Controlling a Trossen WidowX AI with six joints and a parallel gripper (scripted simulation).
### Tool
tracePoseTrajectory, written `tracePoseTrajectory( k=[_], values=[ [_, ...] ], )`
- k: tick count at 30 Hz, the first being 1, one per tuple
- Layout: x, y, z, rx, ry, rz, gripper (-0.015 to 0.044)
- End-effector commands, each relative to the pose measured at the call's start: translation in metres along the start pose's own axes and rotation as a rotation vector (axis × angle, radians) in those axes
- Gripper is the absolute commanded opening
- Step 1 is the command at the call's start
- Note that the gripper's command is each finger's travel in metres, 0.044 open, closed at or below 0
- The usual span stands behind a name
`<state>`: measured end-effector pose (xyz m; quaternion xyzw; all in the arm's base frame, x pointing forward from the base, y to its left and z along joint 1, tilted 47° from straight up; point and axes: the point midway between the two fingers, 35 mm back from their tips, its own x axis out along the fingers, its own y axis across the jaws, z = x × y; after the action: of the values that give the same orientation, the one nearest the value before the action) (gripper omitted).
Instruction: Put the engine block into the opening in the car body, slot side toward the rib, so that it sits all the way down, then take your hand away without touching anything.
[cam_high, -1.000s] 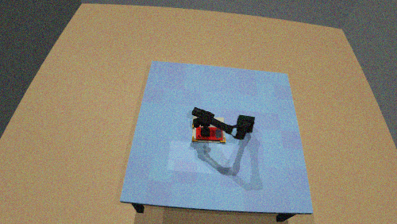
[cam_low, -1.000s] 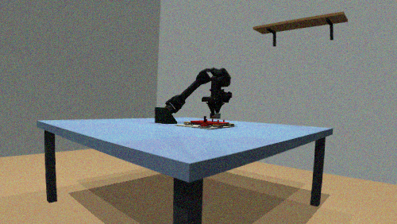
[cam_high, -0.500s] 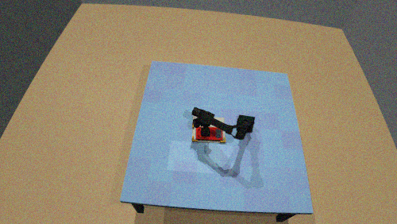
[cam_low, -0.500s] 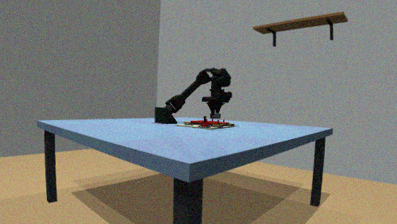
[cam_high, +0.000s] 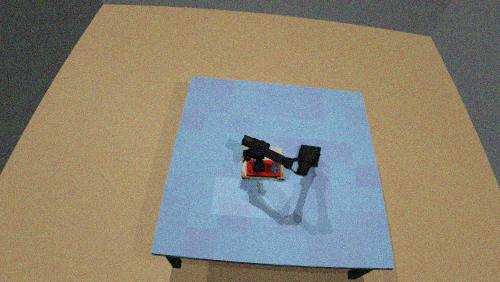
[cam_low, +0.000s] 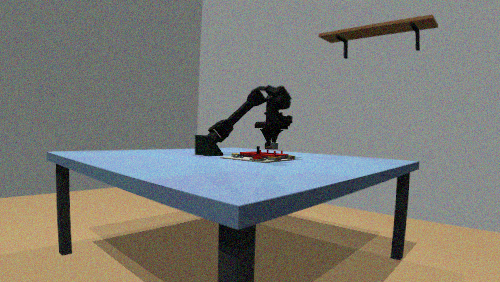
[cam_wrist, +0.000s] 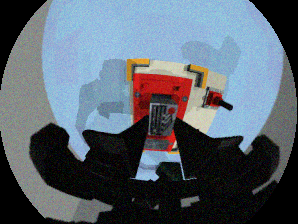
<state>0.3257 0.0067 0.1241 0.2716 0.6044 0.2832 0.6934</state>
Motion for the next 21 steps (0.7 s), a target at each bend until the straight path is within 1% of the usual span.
tracePoseTrajectory(
  k=[1,8,16,21],
  values=[
    [0.0003,0.0005,0.0007,0.006,-0.002,0.002,0.0158],
    [0.0016,0.0003,0.0006,0.08,-0.002,0.002,0.0158],
    [0.003,0.0003,0.0007,-0.002,-0.002,0.002,0.0158],
    [0.004,0.0003,0.0006,0.003,-0.002,0.002,0.0158]
  ],
)
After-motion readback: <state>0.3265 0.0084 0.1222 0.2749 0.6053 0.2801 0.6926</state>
